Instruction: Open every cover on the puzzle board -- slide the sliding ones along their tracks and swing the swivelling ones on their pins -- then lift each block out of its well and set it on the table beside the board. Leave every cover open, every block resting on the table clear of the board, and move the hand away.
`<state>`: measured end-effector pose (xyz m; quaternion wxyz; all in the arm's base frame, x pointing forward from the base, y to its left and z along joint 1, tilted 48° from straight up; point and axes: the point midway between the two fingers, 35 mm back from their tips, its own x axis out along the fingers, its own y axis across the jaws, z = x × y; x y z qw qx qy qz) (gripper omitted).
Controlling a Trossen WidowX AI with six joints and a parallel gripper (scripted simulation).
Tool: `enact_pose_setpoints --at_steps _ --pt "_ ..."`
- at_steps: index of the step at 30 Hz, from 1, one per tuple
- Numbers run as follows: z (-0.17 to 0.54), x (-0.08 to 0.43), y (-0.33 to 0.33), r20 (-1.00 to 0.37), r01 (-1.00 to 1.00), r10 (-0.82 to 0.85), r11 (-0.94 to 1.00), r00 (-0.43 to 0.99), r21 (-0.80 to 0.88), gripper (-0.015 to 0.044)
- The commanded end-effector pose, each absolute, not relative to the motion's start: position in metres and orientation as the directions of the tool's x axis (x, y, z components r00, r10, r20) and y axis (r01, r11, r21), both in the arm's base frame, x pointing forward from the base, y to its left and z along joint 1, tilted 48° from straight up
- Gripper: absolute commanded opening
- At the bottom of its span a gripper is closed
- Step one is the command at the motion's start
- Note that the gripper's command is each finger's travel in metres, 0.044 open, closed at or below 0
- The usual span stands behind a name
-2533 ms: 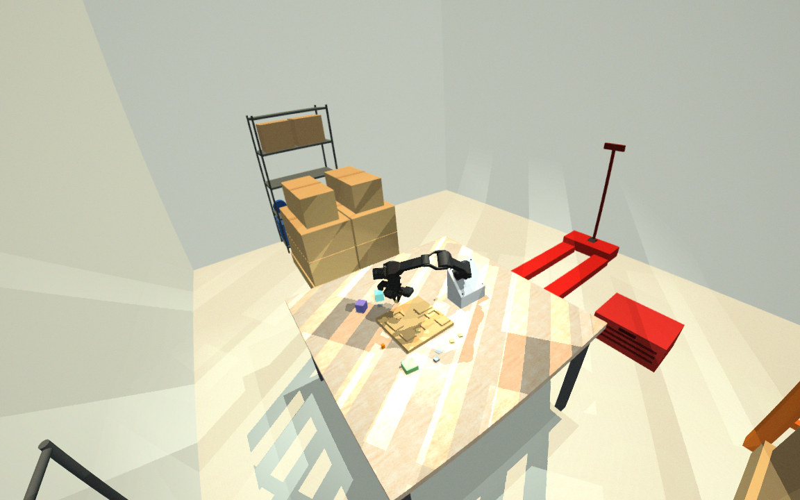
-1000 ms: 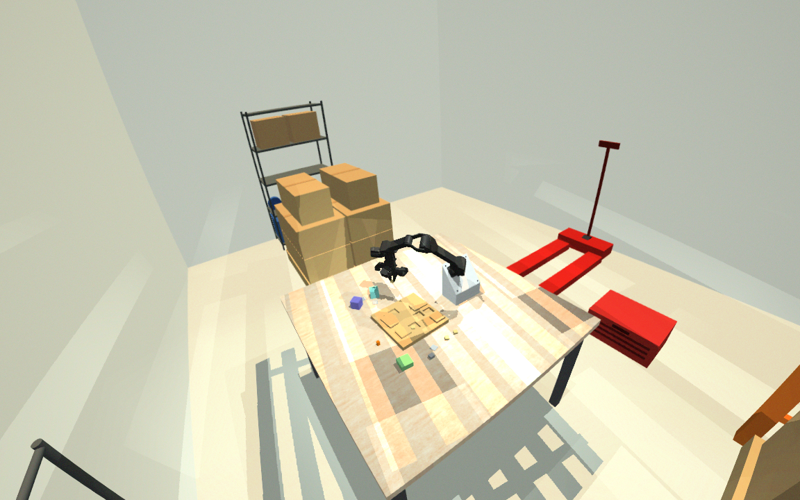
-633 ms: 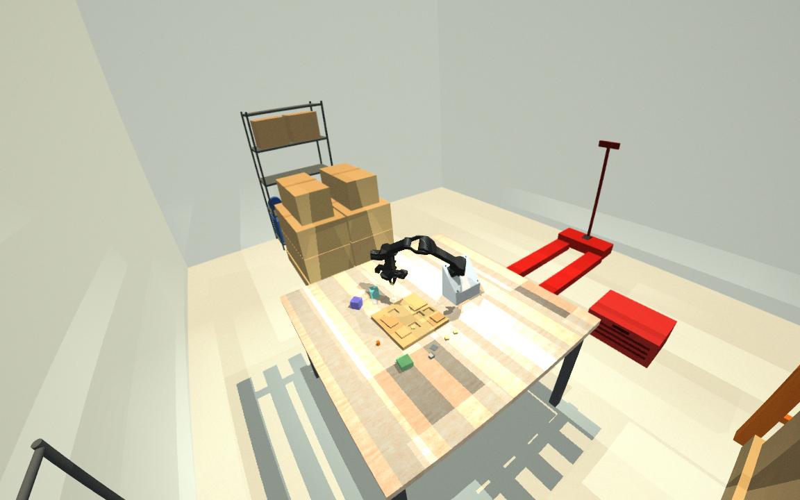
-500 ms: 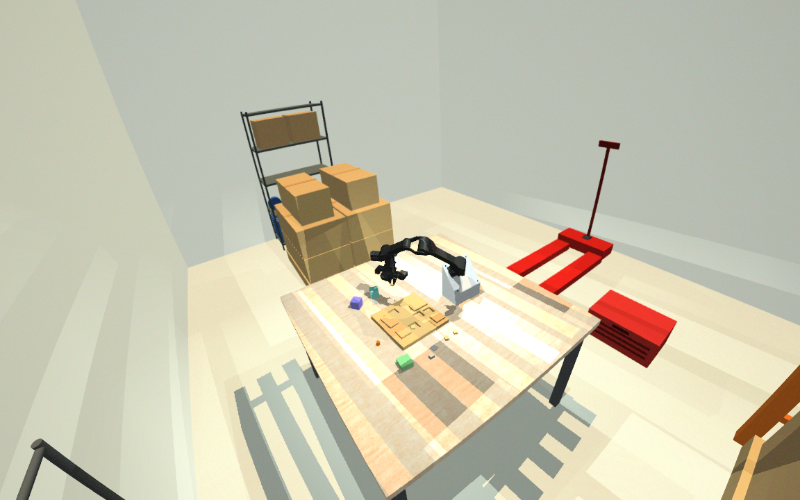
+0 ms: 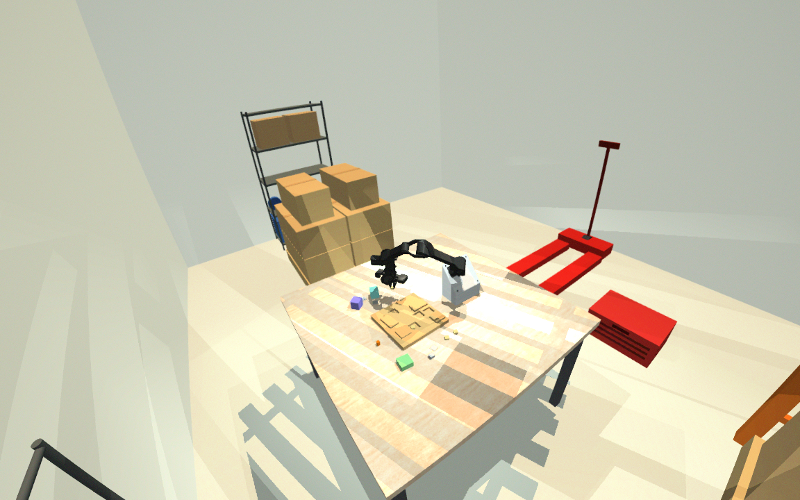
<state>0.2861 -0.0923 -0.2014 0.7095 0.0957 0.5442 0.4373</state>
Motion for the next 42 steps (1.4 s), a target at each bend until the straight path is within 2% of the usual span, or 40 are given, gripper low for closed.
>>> enact_pose_setpoints --at_steps 1,33,42 --pt "-0.206 0.286 -0.086 -0.685 -0.513 0.728 0.599 0.029 0.615 0.0080" --pt "-0.237 0.283 -0.048 -0.680 -0.514 0.733 0.594 0.028 0.619 0.0080" --pt "-0.236 0.284 -0.051 -0.683 -0.518 0.730 0.594 0.024 0.616 0.0316"
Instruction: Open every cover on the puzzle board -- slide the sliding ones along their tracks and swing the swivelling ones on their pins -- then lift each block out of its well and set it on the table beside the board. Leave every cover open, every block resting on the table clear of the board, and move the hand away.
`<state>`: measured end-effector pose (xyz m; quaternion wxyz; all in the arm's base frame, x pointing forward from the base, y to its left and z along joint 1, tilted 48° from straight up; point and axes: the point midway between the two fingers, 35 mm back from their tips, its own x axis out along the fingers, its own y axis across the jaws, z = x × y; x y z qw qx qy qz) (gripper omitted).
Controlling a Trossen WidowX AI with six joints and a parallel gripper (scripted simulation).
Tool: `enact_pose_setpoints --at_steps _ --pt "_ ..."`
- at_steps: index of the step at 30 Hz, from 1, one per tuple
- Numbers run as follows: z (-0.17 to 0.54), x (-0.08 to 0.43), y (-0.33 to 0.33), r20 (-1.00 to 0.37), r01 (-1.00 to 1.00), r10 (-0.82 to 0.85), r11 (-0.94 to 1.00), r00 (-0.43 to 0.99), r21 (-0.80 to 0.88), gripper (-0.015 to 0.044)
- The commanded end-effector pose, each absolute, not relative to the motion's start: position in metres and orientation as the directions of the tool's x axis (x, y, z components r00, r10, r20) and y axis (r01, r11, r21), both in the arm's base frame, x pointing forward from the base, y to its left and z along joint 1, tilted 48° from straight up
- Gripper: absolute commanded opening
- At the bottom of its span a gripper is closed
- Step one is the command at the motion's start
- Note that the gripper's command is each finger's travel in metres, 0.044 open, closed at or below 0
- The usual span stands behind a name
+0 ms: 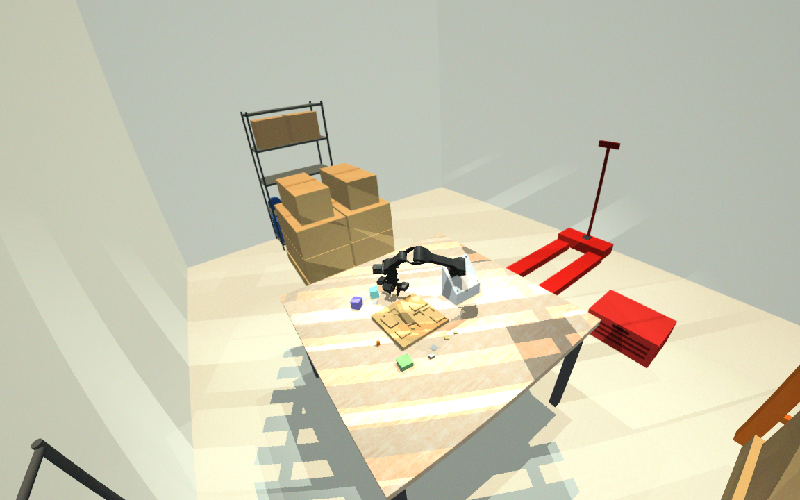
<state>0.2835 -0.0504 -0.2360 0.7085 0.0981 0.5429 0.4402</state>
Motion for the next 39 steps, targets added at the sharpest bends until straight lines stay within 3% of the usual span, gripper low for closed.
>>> enact_pose_setpoints --at_steps 1,5,32,39 --pt "-0.236 0.284 -0.051 -0.683 -0.518 0.730 0.594 0.024 0.616 0.0342" --pt "-0.234 0.284 -0.053 -0.684 -0.518 0.729 0.594 0.024 0.616 0.0440" --pt "-0.184 0.281 -0.107 -0.683 -0.513 0.730 0.597 0.028 0.617 0.0440" --pt "-0.164 0.299 -0.096 -0.695 -0.416 0.719 0.640 0.028 0.646 0.0256"
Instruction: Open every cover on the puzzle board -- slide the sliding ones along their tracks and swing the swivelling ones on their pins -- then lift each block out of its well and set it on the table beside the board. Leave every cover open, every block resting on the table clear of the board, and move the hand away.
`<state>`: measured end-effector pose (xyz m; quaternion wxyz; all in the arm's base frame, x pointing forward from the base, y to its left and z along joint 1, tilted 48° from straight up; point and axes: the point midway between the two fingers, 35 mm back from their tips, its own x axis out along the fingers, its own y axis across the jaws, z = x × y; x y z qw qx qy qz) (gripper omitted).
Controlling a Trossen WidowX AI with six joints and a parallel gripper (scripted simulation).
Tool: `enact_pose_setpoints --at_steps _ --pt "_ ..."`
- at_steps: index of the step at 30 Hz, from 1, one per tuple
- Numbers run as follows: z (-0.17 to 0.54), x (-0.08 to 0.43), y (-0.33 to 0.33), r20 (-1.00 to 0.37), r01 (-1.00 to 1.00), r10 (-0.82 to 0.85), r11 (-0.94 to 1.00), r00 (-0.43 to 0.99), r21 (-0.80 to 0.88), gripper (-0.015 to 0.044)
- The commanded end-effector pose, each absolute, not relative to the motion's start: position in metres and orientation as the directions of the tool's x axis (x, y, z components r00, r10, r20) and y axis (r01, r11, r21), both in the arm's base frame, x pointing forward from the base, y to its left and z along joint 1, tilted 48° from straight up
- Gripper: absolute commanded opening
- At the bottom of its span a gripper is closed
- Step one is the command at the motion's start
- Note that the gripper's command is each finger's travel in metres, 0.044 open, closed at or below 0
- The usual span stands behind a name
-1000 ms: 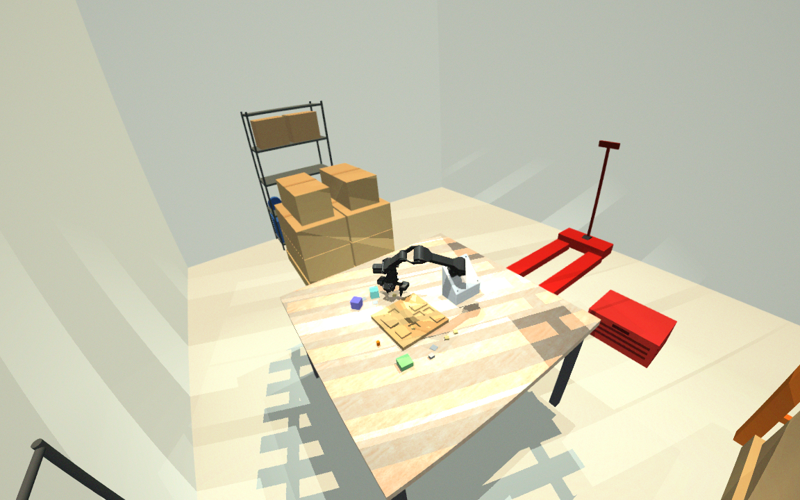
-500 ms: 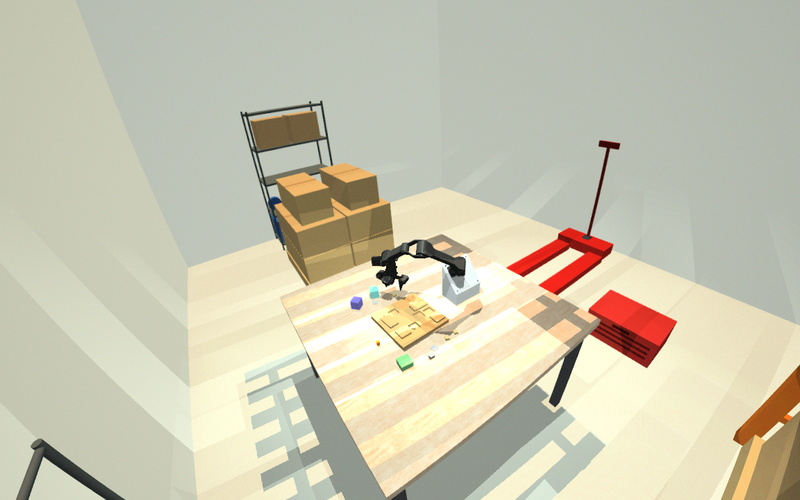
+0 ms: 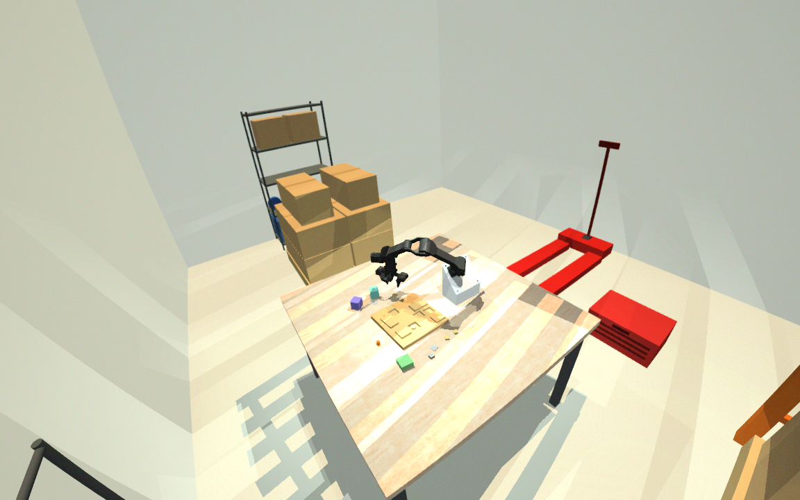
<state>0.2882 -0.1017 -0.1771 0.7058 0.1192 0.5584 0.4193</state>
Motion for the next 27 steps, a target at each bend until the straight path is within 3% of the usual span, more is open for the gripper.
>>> enact_pose_setpoints --at_steps 1,10,27 --pt "-0.160 0.302 -0.093 -0.696 -0.398 0.717 0.647 0.028 0.650 0.0230" --pt "-0.125 0.326 -0.068 -0.708 -0.227 0.705 0.695 0.031 0.682 0.0000" --pt "-0.058 0.354 -0.006 -0.710 0.103 0.704 0.704 0.038 0.703 0.0000"
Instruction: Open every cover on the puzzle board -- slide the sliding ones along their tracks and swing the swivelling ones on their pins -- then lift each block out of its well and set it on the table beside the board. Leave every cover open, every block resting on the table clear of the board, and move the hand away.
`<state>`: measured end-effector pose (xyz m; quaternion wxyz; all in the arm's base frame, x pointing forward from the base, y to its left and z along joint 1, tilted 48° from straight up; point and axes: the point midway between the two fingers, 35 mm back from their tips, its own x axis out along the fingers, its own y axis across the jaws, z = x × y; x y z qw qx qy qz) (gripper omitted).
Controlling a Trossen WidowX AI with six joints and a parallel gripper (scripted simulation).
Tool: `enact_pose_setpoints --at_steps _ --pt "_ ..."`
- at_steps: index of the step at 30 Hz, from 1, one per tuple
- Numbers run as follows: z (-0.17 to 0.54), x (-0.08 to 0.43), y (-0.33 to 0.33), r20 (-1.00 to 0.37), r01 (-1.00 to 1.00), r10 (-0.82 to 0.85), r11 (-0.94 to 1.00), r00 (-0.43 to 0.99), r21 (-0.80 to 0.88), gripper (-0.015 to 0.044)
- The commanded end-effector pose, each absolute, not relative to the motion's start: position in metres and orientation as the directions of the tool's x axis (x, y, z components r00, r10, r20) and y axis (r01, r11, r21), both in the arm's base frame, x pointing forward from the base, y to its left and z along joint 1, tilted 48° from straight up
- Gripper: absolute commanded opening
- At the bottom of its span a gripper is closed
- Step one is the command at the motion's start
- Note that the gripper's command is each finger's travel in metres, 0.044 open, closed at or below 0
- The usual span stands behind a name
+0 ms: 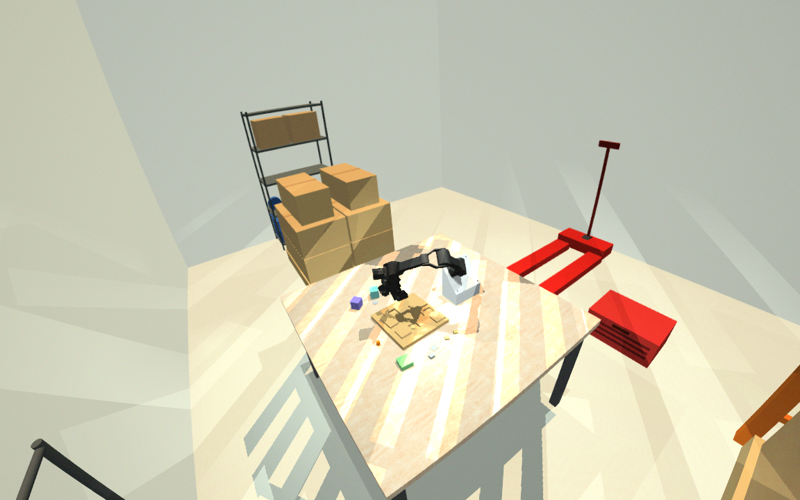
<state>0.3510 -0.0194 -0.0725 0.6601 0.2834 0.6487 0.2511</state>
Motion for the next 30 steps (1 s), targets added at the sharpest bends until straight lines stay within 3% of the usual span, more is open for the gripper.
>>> enact_pose_setpoints --at_steps 1,23,30 --pt "-0.054 0.355 -0.002 -0.709 0.122 0.704 0.701 0.038 0.703 0.0000" --pt "0.030 0.347 0.089 -0.674 0.502 0.738 0.573 0.028 0.648 0.0000" --pt "0.035 0.345 0.094 -0.671 0.524 0.741 0.561 0.026 0.641 0.0000"
